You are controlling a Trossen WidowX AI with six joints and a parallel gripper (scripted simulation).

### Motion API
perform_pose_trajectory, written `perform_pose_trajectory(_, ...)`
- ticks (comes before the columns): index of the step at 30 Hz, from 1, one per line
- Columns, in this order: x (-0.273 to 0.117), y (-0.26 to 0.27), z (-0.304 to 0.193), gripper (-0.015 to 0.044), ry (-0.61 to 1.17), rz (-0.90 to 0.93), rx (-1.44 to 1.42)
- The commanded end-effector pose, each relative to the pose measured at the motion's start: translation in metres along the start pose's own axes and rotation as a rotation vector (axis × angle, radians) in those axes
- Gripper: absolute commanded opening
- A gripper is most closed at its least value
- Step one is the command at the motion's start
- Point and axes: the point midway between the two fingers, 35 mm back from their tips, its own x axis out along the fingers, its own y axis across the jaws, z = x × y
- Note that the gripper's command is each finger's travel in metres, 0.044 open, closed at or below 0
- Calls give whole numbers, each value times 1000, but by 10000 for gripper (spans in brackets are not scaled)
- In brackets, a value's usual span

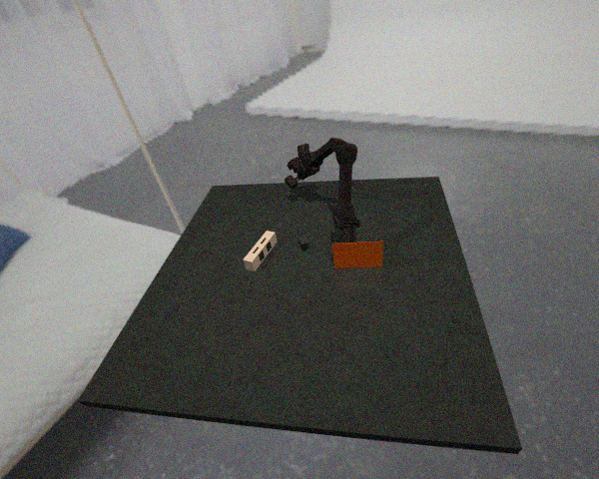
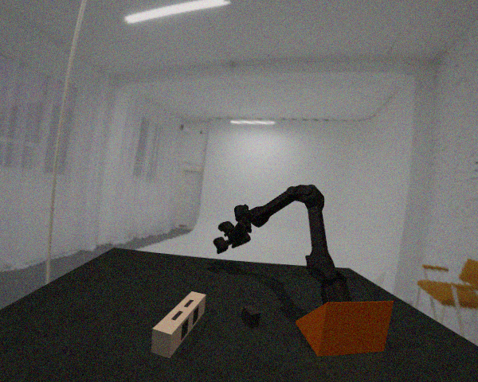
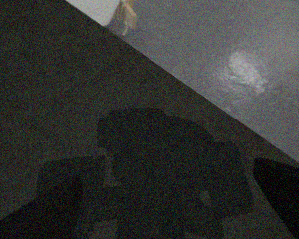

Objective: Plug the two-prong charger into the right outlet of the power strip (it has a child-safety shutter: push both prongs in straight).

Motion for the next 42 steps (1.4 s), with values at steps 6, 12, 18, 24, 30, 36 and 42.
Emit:
perform_pose_trajectory(6,-13,57,-22,440,102,120,121)
perform_pose_trajectory(12,-26,94,-39,440,184,192,192)
perform_pose_trajectory(18,-43,129,-58,440,271,249,252)
perform_pose_trajectory(24,-64,159,-77,440,362,290,300)
perform_pose_trajectory(30,-86,185,-97,440,453,315,337)
perform_pose_trajectory(36,-111,206,-117,440,540,324,364)
perform_pose_trajectory(42,-136,222,-138,440,620,317,380)
